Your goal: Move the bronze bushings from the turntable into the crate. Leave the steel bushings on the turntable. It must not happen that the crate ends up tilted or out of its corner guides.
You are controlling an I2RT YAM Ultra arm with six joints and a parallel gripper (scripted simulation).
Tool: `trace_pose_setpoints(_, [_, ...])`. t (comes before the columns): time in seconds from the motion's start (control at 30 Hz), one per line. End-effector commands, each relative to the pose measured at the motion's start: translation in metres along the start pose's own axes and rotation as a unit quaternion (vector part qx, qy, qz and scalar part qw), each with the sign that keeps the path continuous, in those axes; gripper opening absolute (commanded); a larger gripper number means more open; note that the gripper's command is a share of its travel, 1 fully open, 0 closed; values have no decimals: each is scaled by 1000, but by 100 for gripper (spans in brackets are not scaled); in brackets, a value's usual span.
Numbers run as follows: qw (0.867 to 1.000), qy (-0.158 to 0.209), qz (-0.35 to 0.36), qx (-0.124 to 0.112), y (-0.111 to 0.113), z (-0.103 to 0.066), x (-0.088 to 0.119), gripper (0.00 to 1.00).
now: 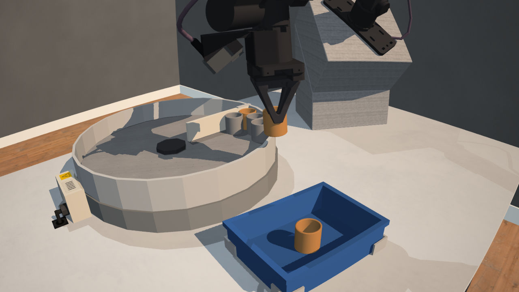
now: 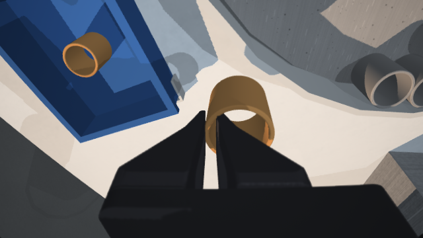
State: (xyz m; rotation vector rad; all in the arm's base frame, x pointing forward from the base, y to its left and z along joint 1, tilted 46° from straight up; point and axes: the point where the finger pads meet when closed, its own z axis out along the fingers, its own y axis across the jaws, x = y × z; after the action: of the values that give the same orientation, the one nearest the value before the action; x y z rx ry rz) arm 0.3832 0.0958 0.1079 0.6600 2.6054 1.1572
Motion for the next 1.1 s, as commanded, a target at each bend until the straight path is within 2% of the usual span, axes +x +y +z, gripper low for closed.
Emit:
trace_pose_setpoints(0.0, [999, -31, 40, 10, 31, -12, -3, 0])
trace_pose_setpoints(0.03, [999, -31, 40, 10, 31, -12, -3, 0])
trace_pose_setpoints(0.3, [999, -30, 41, 6, 111, -11, 30, 0])
trace_pose_setpoints(0.37, [998, -22, 50, 16, 116, -1, 33, 0])
trace_pose_setpoints(0.5, [998, -21, 51, 18, 133, 1, 40, 0])
trace_pose_setpoints(0.6, [998, -21, 51, 18, 136, 1, 41, 0])
trace_pose_setpoints(0.63, [998, -28, 57, 18, 135, -2, 35, 0])
trace_pose_setpoints(0.7, [998, -21, 51, 18, 142, 2, 43, 0])
trace_pose_setpoints(0.8, [998, -21, 51, 18, 144, 2, 44, 0])
trace_pose_setpoints(0.9, [998, -31, 55, 13, 144, -6, 38, 0])
trace_pose_setpoints(1.07, [998, -31, 54, 13, 145, -6, 38, 0])
